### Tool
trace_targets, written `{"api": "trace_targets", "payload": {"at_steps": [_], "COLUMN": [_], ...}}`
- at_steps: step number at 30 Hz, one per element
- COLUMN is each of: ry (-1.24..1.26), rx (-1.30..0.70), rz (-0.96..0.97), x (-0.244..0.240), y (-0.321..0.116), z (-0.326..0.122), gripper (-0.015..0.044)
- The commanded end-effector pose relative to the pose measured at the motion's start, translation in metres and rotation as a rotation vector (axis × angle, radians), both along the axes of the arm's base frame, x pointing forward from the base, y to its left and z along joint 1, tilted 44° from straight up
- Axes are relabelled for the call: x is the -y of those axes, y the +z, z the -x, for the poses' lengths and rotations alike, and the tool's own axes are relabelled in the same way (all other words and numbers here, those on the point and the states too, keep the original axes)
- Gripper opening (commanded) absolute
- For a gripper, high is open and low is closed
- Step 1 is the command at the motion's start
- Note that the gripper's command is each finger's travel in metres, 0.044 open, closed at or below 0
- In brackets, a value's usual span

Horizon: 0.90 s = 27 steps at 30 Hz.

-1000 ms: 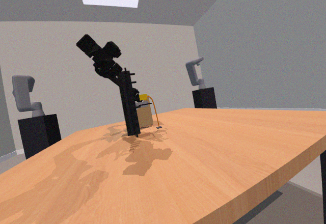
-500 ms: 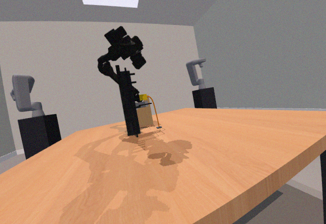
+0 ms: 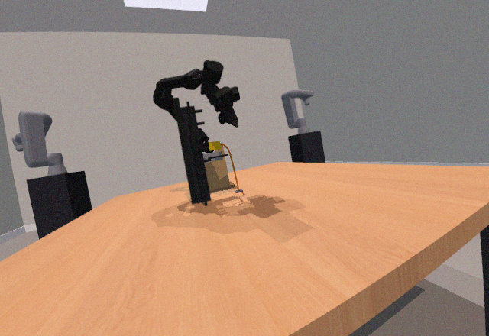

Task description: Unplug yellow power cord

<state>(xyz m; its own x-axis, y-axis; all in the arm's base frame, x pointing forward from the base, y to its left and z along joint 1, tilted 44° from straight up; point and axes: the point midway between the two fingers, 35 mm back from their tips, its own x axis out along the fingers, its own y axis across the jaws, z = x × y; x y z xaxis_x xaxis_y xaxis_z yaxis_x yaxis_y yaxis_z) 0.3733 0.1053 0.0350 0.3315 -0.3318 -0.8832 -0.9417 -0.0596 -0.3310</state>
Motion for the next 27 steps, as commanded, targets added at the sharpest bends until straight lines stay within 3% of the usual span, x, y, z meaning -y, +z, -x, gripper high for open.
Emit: {"api": "trace_targets", "payload": {"at_steps": [1, 5, 27], "ry": [-0.095, -0.116, -0.116], "rx": [-0.260, -0.356, -0.358], "rz": [0.261, 0.400, 0.403], "x": [0.024, 0.036, 0.045], "y": [-0.018, -0.013, -0.005], "z": [0.075, 0.102, 0.101], "gripper": [0.0160, 0.0160, 0.0160]}}
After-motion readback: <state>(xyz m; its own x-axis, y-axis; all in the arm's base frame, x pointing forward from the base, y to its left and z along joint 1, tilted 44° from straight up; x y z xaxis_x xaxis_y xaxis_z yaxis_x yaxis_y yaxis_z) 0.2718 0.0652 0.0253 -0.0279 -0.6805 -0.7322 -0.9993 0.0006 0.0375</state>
